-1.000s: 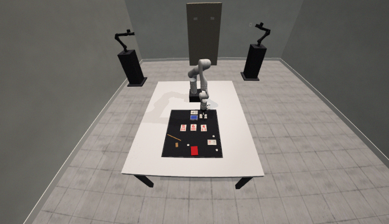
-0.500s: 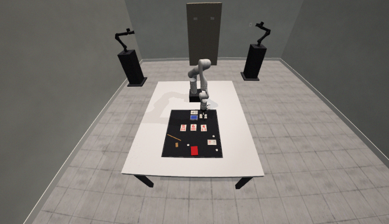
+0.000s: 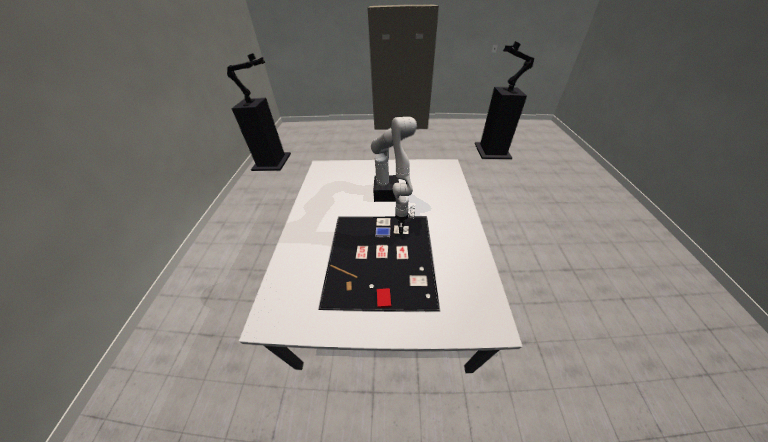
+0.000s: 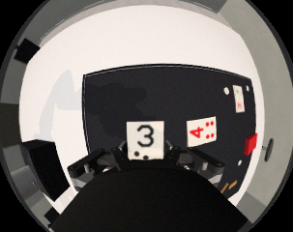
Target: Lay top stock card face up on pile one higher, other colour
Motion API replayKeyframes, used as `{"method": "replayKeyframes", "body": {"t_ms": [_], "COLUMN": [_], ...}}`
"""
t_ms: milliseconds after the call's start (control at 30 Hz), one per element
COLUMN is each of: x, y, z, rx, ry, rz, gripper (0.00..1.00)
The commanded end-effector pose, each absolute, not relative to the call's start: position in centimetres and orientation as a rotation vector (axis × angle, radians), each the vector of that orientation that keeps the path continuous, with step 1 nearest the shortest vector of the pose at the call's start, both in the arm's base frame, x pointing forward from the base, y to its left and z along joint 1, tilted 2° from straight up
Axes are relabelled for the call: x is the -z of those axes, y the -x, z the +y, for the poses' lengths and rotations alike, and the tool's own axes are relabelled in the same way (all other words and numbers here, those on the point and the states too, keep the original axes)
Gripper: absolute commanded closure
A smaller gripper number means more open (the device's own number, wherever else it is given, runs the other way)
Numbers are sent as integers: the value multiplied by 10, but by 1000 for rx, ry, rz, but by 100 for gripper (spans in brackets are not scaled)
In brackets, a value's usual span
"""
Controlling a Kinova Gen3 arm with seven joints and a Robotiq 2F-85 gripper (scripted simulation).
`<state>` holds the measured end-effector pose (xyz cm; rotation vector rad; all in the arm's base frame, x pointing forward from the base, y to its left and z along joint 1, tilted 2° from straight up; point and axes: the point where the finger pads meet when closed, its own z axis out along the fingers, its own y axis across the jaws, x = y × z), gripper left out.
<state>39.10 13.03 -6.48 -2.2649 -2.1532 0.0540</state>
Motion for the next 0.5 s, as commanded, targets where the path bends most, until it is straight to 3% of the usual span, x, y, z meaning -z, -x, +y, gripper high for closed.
{"method": "replayKeyframes", "body": {"t_ms": [0, 467], "x": [64, 64], "y": [-393, -406], "z": [131, 131], "rx": [-52, -53], "ry": [2279, 2418], "rz": [-2141, -1985], "gripper": [28, 28]}}
